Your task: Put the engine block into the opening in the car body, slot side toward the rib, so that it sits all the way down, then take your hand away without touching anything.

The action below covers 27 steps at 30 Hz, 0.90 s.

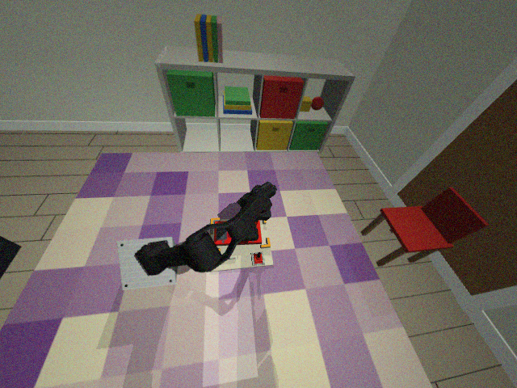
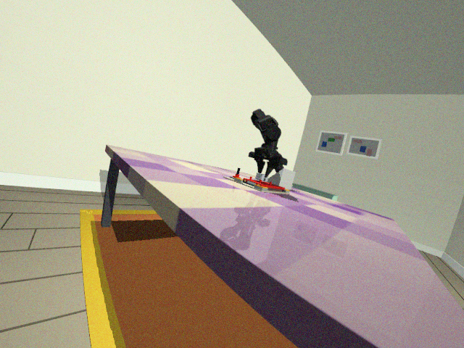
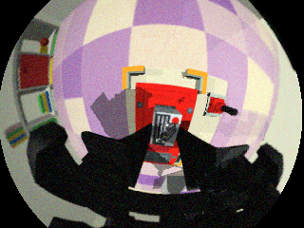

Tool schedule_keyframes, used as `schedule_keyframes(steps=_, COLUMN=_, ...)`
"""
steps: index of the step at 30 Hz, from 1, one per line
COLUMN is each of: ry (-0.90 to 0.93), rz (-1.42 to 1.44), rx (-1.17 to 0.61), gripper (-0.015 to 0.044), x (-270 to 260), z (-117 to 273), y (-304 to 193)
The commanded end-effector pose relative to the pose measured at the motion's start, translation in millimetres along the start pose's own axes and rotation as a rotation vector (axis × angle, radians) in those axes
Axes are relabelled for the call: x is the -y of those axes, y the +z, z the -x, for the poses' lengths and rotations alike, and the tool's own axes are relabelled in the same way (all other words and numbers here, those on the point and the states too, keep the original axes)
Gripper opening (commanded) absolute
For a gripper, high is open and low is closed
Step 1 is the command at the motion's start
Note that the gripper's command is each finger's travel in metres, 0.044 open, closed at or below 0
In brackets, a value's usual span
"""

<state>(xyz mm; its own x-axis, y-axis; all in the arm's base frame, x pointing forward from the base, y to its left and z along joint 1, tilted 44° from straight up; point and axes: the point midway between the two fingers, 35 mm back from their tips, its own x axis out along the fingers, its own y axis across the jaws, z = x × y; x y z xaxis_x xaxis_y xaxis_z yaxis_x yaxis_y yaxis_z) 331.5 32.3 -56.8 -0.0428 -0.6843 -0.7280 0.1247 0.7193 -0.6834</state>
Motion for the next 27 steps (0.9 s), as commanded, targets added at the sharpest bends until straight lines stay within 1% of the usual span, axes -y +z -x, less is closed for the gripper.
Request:
schedule_keyframes(steps=1, ry=-0.002, rz=0.006, rx=0.003, gripper=0.0158, x=0.2, z=-1.0, y=0.4)
schedule_keyframes(steps=27, ry=-0.003, rz=0.009, rx=0.003, gripper=0.0158, x=0.4, z=-6.6, y=0.4)
